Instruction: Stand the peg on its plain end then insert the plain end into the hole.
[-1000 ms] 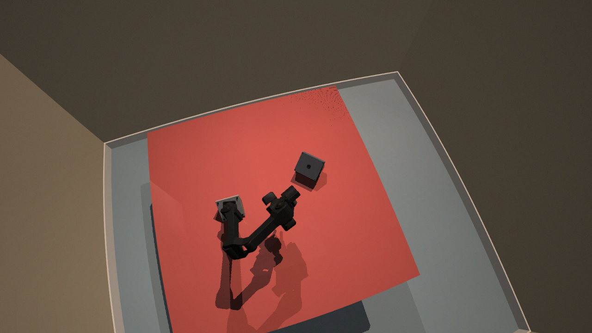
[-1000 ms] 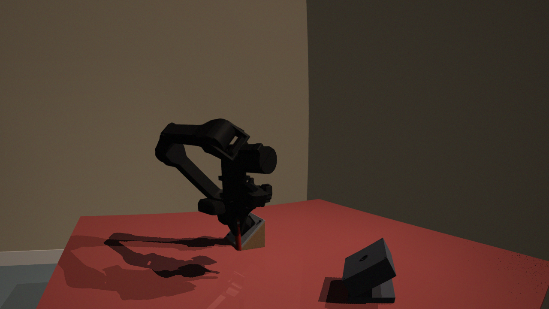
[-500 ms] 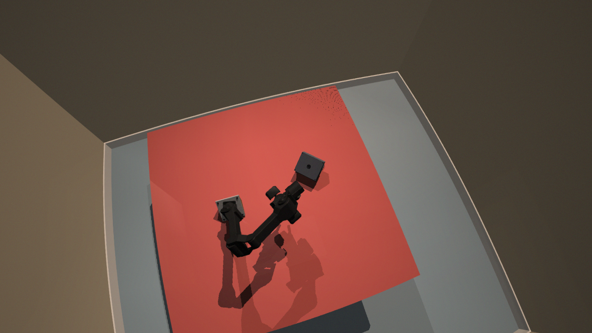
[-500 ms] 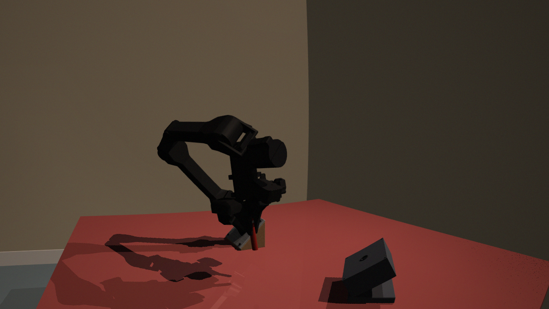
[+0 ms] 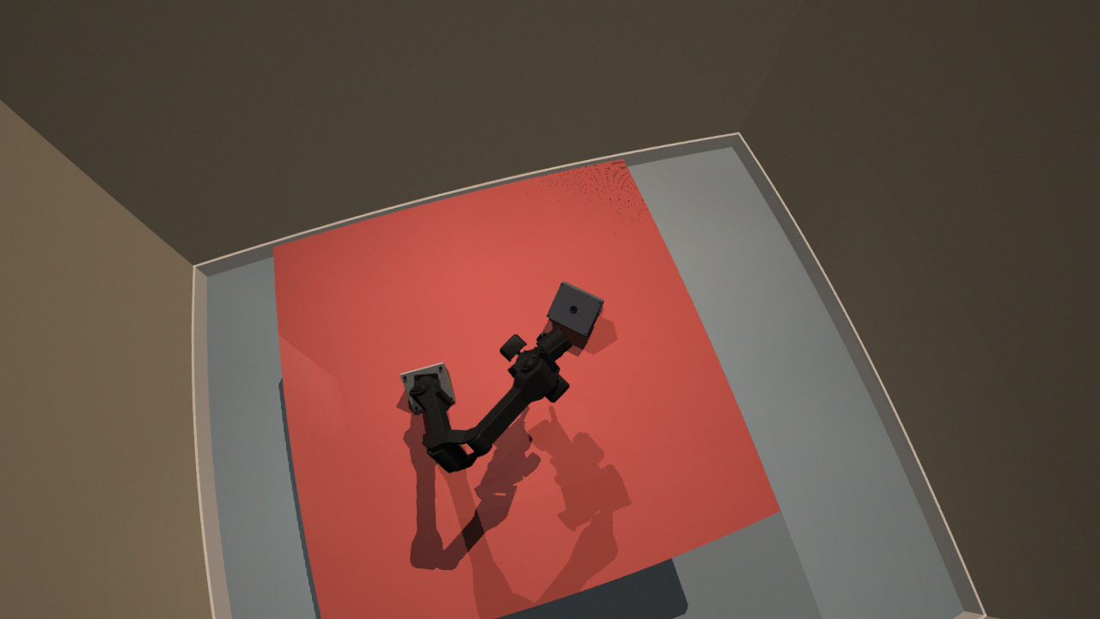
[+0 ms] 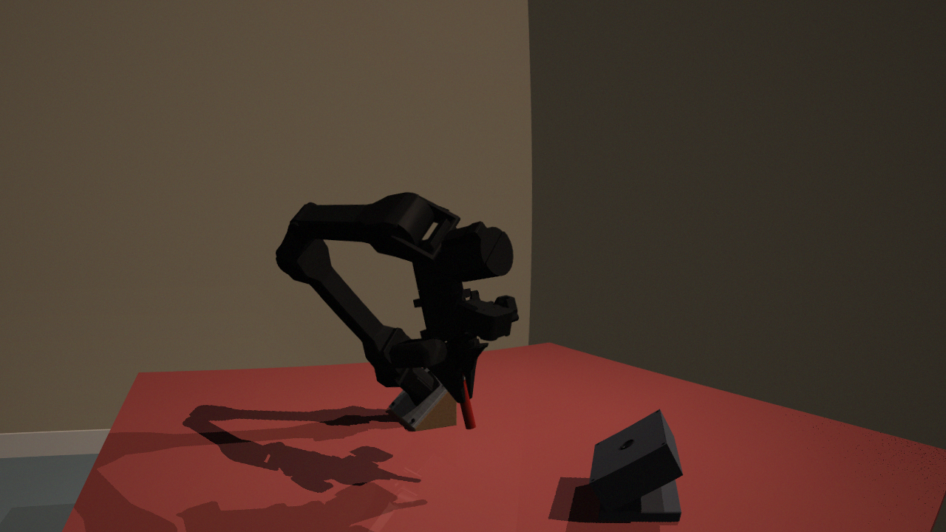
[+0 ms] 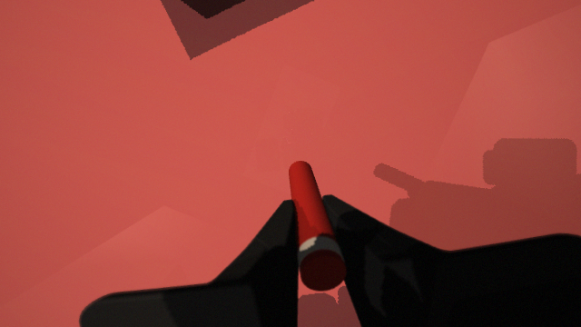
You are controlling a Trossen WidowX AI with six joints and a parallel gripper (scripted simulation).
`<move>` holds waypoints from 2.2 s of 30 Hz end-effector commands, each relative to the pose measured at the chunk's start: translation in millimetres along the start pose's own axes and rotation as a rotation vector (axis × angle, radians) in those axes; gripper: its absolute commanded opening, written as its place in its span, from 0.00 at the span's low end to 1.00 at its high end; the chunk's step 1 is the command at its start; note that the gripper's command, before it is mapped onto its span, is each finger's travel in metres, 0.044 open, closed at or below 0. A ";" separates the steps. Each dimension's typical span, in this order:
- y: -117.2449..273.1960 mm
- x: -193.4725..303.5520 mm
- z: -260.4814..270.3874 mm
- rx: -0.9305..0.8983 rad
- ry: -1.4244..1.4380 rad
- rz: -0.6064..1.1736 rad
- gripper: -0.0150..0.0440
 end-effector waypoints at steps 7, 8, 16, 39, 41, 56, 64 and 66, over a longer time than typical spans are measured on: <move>2.0 -25.2 7.6 -0.023 0.054 -0.064 0.25; 2.2 -27.5 8.3 -0.025 0.058 -0.071 0.25; 3.8 -46.6 14.1 -0.037 0.099 -0.121 0.25; 10.3 -100.9 33.4 -0.060 0.218 -0.274 0.25; 11.0 -105.5 35.2 -0.061 0.229 -0.287 0.25; 4.4 -129.6 44.6 -0.063 0.275 -0.346 0.25; -14.4 -139.3 47.9 -0.063 0.279 -0.353 0.25; -19.1 -141.5 48.7 -0.062 0.280 -0.355 0.25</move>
Point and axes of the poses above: the point midway between the two fingers, 35 mm back from their tips, its own y axis back along the fingers, its own z axis across the jaws, x = y × z, the point moved 4 cm from there along y, back along the fingers, and after that the axes turned 2 degrees about -y, right-handed, at the moved point
